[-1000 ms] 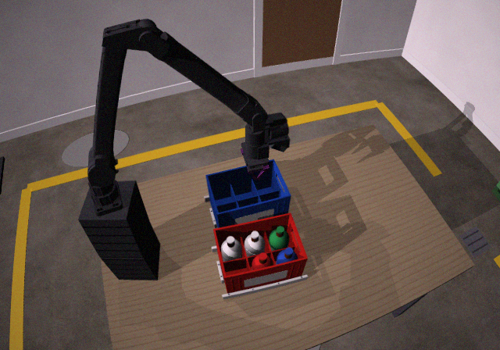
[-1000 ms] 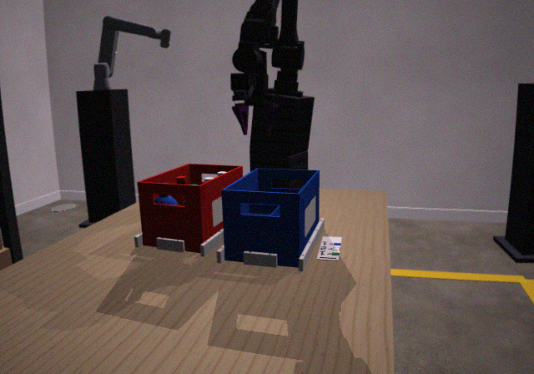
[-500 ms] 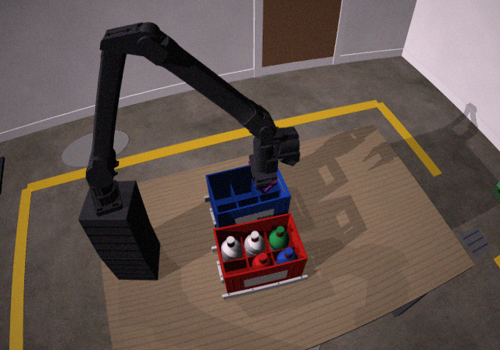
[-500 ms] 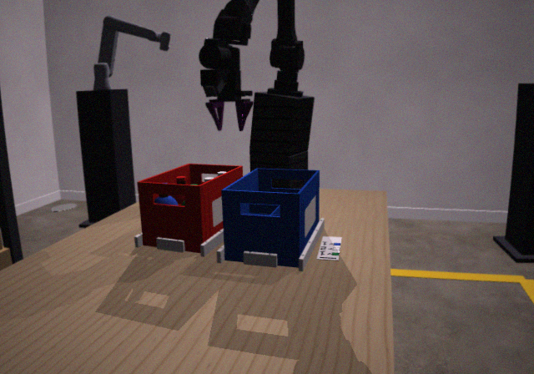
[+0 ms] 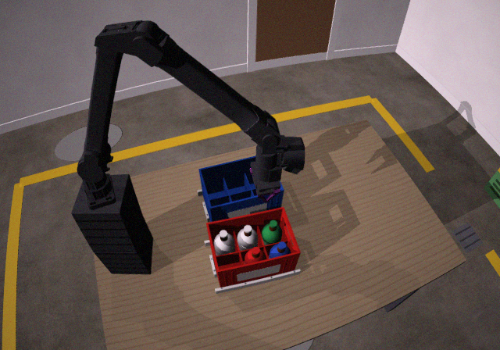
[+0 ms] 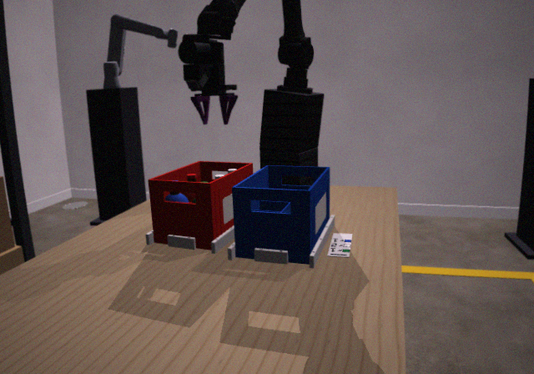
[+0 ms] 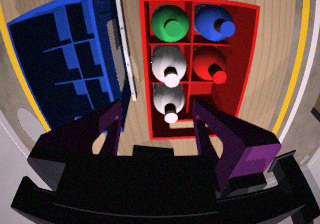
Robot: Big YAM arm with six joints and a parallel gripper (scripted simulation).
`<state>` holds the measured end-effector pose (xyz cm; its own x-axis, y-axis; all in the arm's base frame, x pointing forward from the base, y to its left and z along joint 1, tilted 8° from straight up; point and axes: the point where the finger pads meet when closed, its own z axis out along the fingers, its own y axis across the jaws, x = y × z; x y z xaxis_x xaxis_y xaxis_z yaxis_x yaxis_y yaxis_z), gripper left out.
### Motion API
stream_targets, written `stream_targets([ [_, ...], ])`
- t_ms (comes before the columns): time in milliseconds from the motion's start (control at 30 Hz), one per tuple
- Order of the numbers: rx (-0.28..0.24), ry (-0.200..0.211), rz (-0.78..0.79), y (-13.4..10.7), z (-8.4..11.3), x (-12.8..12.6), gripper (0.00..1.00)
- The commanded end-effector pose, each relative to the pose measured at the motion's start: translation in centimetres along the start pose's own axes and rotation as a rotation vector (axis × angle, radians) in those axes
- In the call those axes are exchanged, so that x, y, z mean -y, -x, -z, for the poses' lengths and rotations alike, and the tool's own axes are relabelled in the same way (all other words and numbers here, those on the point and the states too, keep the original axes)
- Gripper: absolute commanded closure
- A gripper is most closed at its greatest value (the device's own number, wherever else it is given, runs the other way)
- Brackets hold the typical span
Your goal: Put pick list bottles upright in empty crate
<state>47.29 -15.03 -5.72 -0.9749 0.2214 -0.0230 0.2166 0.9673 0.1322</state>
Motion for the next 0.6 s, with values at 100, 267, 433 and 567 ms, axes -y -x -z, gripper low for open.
stream_targets([
  [100,0.02,0.002,0.031,2.2,1.4,2.7,0.39],
  [267,0.02,0.0,0.031,2.6,1.8,5.2,0.39],
  [433,0.021,-0.001,0.031,2.9,2.3,7.7,0.39],
  [567,0.059,-0.012,0.063,4.0,4.4,6.5,0.39],
])
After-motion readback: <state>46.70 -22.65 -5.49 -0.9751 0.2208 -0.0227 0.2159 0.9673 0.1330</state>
